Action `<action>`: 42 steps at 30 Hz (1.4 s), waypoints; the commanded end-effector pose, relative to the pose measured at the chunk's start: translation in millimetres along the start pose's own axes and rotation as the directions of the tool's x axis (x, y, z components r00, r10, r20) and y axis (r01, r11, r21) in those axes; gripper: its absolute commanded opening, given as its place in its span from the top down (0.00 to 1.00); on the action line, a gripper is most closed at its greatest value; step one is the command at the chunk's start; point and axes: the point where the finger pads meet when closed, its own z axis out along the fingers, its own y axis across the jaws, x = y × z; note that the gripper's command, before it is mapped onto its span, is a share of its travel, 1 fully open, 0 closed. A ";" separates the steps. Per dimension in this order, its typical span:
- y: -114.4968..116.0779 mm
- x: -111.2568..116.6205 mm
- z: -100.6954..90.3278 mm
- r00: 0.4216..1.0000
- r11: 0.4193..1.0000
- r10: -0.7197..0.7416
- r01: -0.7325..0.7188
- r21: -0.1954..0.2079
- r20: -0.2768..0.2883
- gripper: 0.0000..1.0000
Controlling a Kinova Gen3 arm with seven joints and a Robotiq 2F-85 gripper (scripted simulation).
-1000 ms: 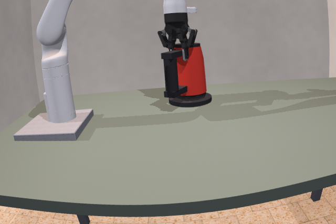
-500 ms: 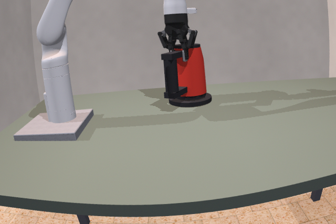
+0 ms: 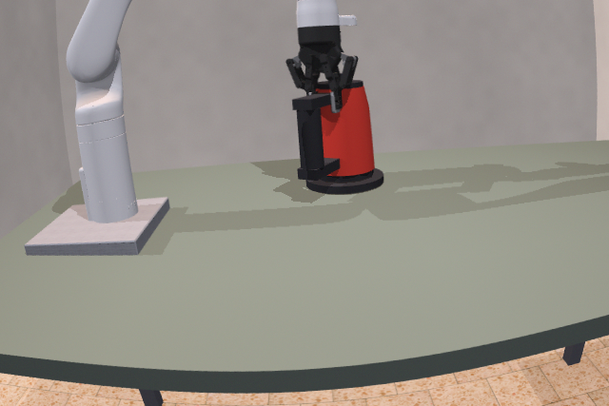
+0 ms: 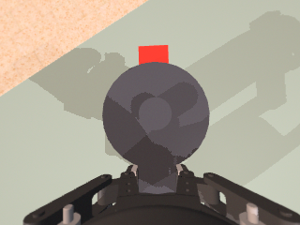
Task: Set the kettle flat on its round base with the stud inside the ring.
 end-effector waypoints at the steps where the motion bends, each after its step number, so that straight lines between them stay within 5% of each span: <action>1: 0.1 0.2 0.0 1.000 1.000 0.000 0.000 -0.001 -0.001 1.00; 12: 0.1 0.2 0.1 1.000 1.000 0.000 0.000 -0.001 -0.001 1.00; 13: 0.1 0.2 0.1 1.000 1.000 0.000 0.000 -0.001 -0.001 0.20; 42: 0.1 0.2 0.1 1.000 1.000 0.000 0.000 -0.001 -0.001 0.20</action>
